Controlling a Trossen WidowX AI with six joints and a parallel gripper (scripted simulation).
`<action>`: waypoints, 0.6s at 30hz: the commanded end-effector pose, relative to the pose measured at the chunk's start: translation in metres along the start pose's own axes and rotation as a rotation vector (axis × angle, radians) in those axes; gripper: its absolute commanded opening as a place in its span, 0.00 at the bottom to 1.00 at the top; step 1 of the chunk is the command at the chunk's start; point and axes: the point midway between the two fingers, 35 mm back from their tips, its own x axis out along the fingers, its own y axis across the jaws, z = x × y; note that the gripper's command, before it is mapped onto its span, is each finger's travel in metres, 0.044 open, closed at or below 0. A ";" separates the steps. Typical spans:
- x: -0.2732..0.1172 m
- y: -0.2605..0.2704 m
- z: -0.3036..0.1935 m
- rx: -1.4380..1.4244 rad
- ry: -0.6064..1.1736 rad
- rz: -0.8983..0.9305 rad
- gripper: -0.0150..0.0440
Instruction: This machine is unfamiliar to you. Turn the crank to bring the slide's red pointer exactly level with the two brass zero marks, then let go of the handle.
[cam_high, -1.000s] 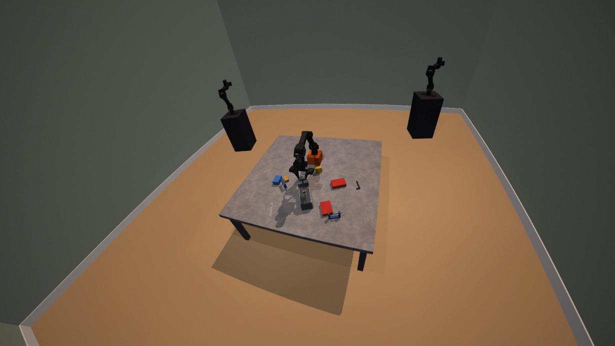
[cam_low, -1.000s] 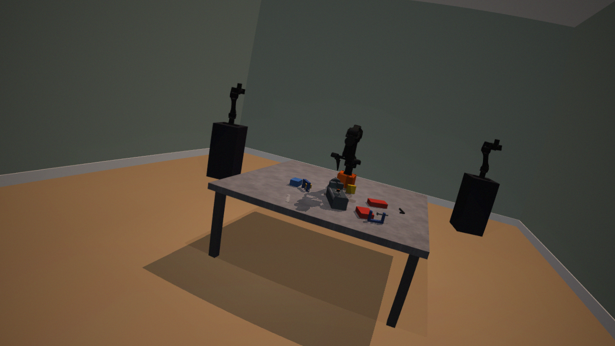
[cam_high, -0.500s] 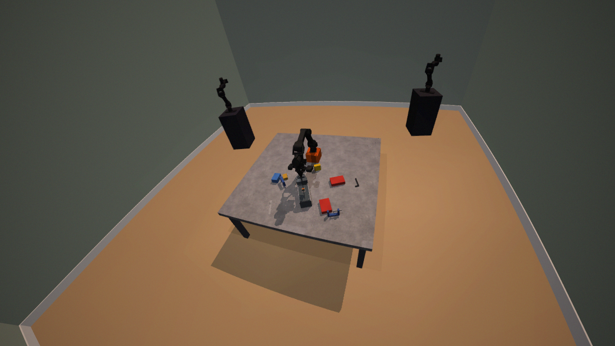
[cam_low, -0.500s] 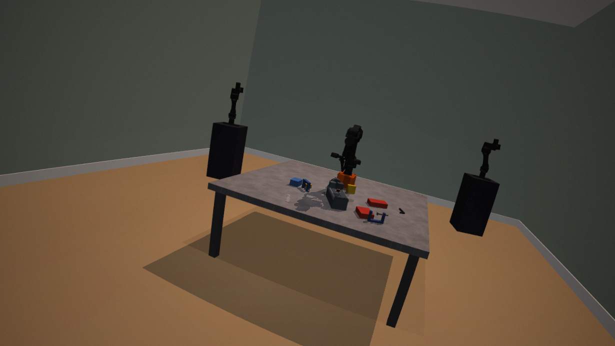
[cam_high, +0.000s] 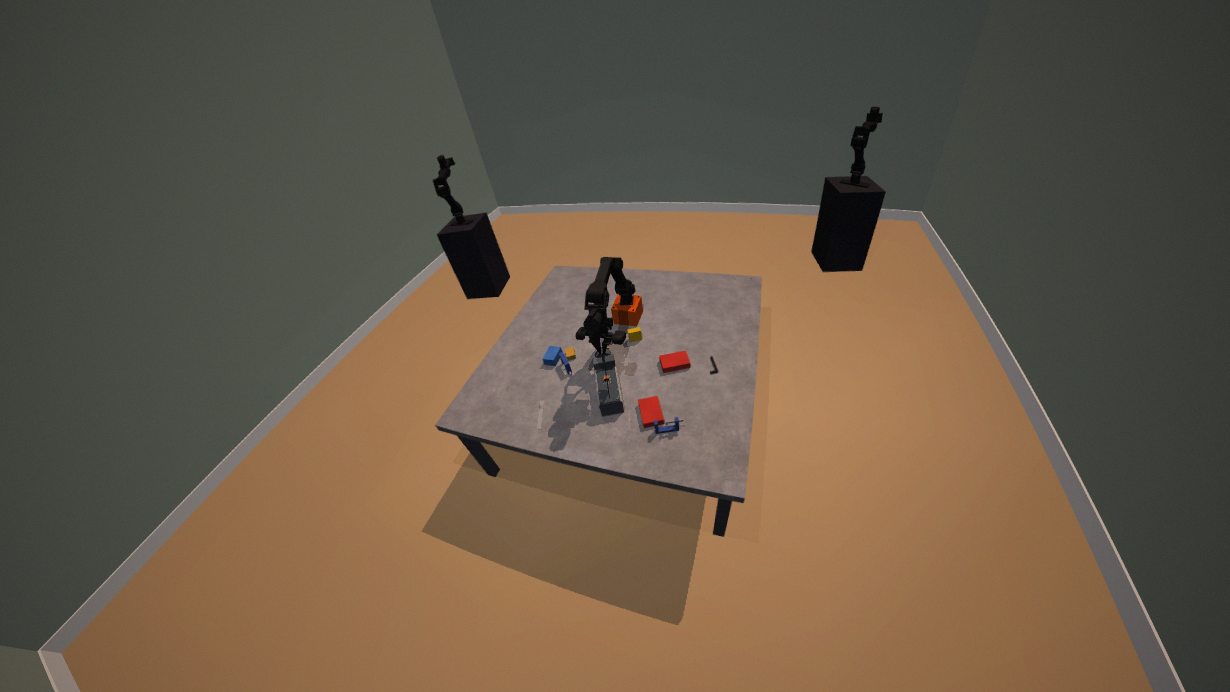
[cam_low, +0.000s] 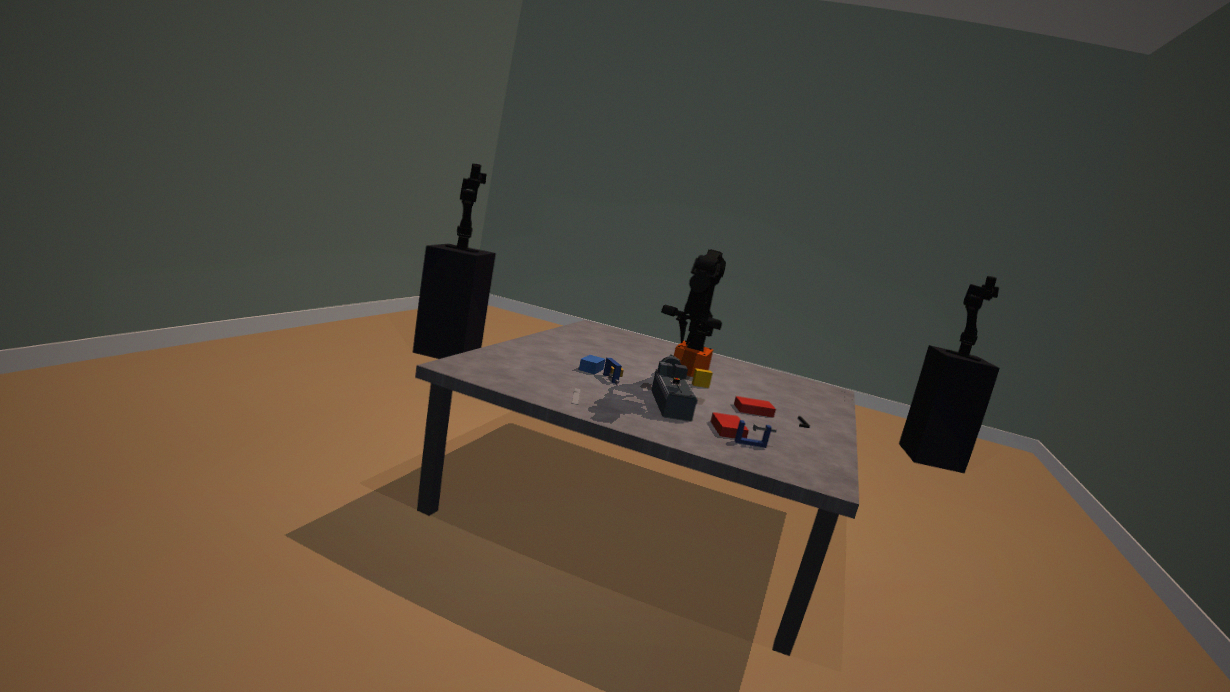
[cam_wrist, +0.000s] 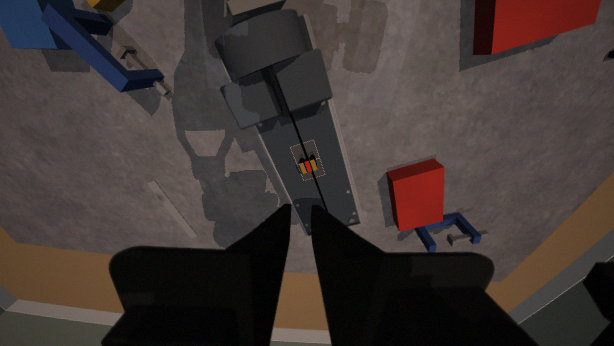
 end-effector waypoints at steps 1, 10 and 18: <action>0.000 0.000 0.000 0.000 0.000 0.000 0.48; 0.000 0.000 0.000 0.000 0.000 0.000 0.88; 0.000 0.000 0.000 0.000 0.000 0.000 0.82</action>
